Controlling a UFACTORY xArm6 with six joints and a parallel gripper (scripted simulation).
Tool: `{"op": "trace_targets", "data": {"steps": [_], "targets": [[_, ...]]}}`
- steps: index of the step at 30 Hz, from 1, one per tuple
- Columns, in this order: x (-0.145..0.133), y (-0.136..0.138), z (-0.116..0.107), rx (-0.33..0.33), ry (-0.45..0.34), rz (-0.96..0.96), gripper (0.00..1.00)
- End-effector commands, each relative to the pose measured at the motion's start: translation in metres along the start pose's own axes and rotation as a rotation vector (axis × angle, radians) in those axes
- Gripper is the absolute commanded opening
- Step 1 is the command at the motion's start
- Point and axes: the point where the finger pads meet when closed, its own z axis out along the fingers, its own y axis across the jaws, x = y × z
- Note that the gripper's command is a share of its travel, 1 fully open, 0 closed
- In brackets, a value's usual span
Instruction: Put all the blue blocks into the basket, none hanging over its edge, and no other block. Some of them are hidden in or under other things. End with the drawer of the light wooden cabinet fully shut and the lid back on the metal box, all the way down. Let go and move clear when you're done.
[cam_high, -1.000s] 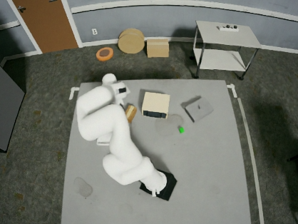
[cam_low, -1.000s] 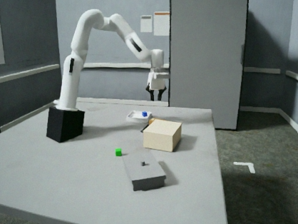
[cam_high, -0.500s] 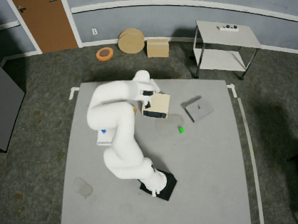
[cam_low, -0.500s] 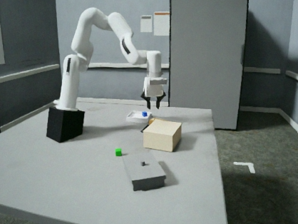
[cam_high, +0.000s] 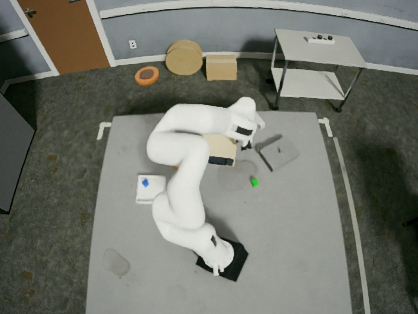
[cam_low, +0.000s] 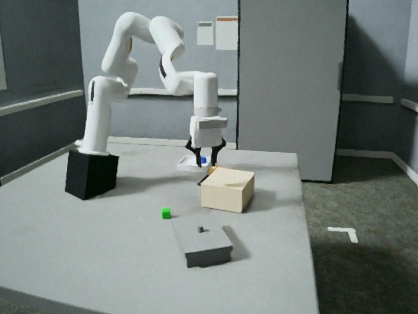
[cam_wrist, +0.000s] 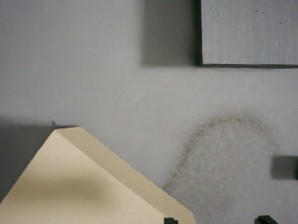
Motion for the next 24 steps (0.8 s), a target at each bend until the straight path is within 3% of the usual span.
{"op": "trace_targets", "data": {"steps": [1, 6, 8, 9, 15, 24], "targets": [[0.066, 0.024, 0.0, 0.004, -0.012, -0.006, 0.46], [0.121, 0.048, 0.0, 0.004, -0.012, -0.006, 0.46], [0.121, 0.048, 0.0, 0.004, -0.012, -0.006, 0.46], [0.152, 0.061, 0.0, 0.004, -0.012, -0.006, 0.46], [0.209, 0.079, 0.003, 0.004, -0.012, -0.006, 0.46], [0.209, 0.079, 0.003, 0.004, -0.012, -0.006, 0.46]]}}
